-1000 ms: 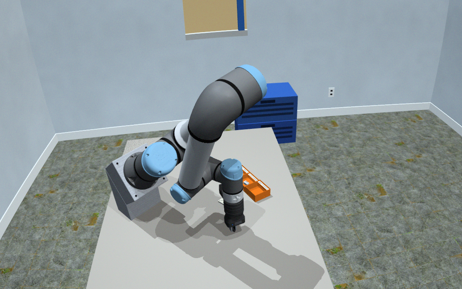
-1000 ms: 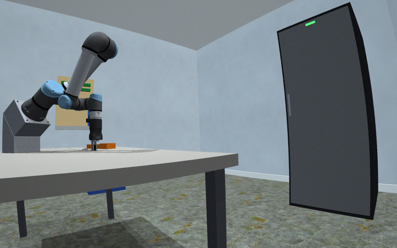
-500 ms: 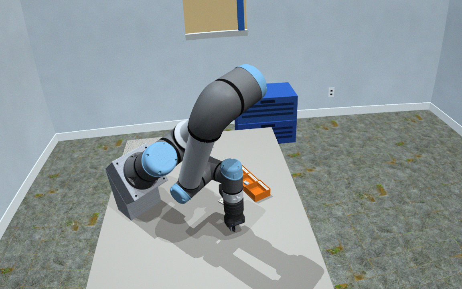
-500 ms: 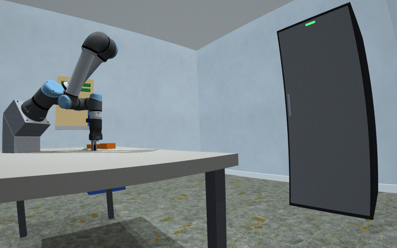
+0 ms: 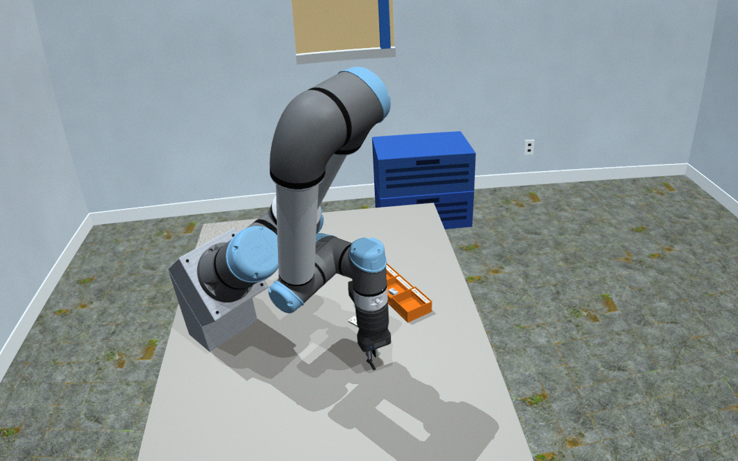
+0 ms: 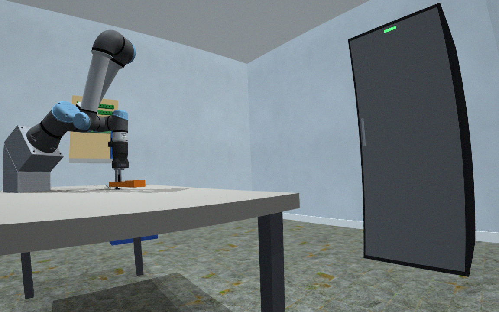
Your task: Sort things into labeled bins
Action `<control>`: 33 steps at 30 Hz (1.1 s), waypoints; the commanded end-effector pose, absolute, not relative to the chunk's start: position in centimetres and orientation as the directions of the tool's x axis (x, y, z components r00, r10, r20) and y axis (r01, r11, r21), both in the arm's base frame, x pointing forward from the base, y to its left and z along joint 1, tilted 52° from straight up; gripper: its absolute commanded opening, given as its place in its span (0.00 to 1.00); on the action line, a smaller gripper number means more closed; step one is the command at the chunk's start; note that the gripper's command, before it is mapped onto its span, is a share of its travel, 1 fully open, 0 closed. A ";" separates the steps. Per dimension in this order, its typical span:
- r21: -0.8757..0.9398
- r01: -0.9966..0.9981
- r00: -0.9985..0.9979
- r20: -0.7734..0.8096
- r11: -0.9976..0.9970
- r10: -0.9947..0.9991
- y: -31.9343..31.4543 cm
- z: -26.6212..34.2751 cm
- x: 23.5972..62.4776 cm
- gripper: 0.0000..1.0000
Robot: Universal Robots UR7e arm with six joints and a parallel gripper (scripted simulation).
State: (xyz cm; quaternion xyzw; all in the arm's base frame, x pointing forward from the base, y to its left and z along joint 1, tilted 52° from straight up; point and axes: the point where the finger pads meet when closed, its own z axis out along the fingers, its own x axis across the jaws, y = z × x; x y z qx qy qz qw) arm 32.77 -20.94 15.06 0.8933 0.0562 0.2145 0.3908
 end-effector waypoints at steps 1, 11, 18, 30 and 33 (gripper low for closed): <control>0.715 -0.062 0.904 0.336 -0.696 0.266 -19.6 16.2 31.9 0.32; 0.716 -0.064 0.904 0.337 -0.695 0.264 -19.5 16.5 31.8 0.32; 0.714 -0.061 0.904 0.335 -0.697 0.264 -19.4 16.3 31.7 0.32; 0.714 -0.061 0.904 0.335 -0.697 0.264 -19.4 16.3 31.7 0.32; 0.714 -0.061 0.904 0.335 -0.697 0.264 -19.4 16.3 31.7 0.32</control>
